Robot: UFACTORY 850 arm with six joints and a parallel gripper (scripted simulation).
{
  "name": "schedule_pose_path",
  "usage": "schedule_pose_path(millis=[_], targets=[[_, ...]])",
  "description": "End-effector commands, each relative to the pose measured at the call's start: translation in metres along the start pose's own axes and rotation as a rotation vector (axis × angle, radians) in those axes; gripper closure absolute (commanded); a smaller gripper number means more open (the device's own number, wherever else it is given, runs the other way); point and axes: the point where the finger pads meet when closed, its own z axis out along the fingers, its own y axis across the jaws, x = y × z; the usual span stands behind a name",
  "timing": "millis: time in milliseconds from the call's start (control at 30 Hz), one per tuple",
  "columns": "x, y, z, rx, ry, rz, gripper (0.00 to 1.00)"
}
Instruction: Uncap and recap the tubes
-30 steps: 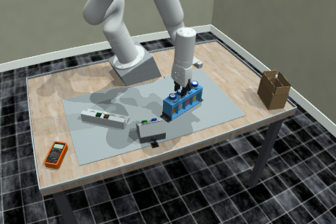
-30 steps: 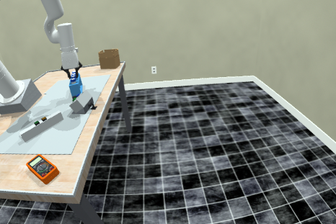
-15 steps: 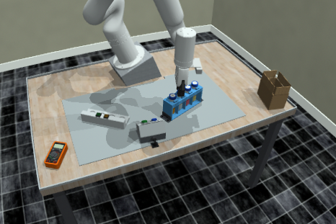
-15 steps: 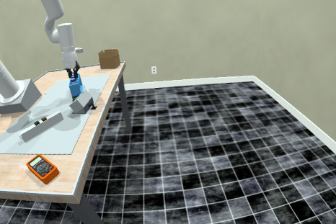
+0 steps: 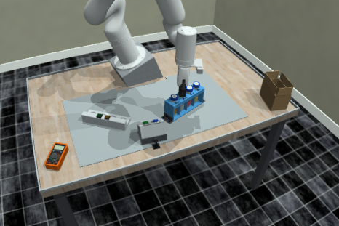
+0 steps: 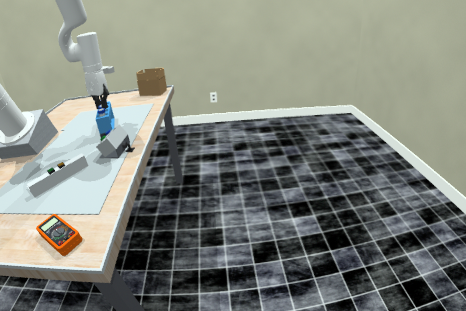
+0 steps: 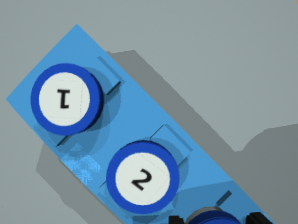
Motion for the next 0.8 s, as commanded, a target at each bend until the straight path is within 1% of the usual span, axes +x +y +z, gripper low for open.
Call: schedule_pose_path(millis=[0, 133, 267, 333, 767], targets=[[0.0004, 0.0005, -0.0004, -0.004, 0.002, 0.001, 1.00], [0.0004, 0.0005, -0.0004, -0.004, 0.002, 0.001, 1.00], [0.0003, 0.0005, -0.0004, -0.004, 0.001, -0.199, 1.00], [0.0003, 0.0005, -0.0004, -0.004, 0.001, -0.199, 1.00], [0.0003, 0.0005, -0.0008, -0.006, 0.000, -0.838, 1.00]])
